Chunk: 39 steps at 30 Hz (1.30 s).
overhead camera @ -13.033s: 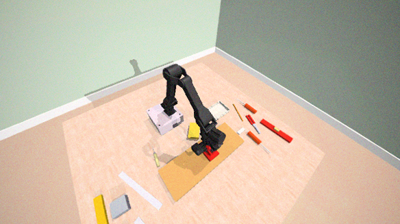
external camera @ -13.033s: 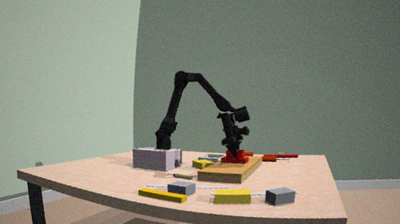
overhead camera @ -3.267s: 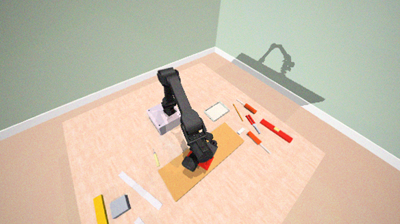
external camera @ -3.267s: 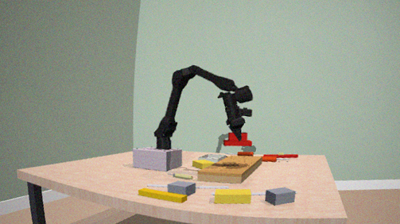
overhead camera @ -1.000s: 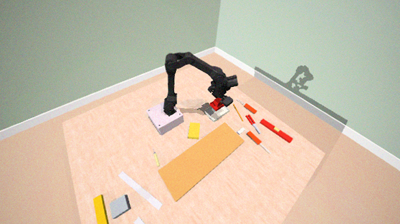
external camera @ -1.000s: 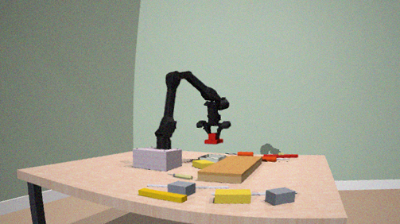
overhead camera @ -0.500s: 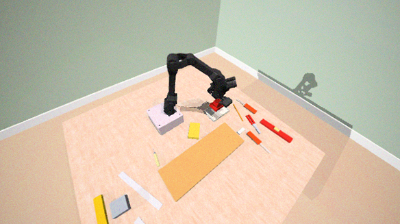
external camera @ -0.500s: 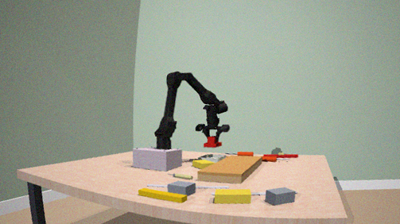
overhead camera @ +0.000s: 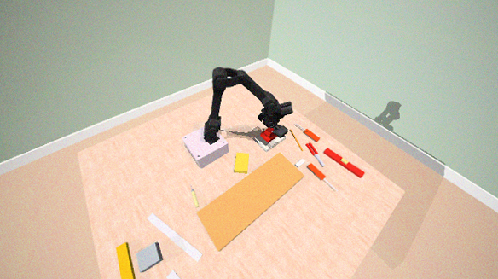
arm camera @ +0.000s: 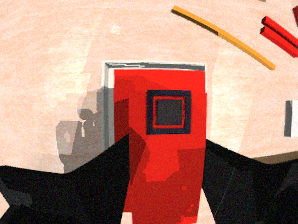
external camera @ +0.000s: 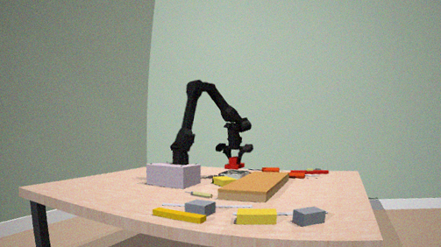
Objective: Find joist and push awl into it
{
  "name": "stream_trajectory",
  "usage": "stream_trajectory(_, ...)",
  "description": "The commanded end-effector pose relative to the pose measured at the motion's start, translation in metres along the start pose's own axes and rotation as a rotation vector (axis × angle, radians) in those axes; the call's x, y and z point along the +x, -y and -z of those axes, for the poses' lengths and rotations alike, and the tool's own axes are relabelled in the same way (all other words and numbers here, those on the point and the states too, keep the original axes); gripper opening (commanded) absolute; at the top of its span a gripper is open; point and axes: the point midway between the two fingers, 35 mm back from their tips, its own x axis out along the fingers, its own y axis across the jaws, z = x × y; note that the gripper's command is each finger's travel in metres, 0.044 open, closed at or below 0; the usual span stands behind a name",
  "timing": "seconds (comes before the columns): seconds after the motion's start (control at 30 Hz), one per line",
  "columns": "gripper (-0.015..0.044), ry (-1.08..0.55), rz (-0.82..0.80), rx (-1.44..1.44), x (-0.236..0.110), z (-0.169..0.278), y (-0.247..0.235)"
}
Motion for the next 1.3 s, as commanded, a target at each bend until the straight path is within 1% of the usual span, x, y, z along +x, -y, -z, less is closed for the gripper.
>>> stream_trajectory(0.0, 0.0, 0.003, 0.001, 0.004, 0.008, 0.002, 0.0)
stream_trajectory(0.23, 0.0, 0.003, 0.001, 0.004, 0.023, 0.008, -0.001)
stream_trajectory(0.8, 0.0, 0.003, 0.001, 0.004, 0.041, 0.014, -0.001)
stream_trajectory(1.2, 0.0315, -0.002, -0.002, 0.0, 0.04, 0.014, -0.002)
stream_trajectory(1.27, 0.0367, -0.001, -0.002, 0.0, 0.033, 0.011, -0.001)
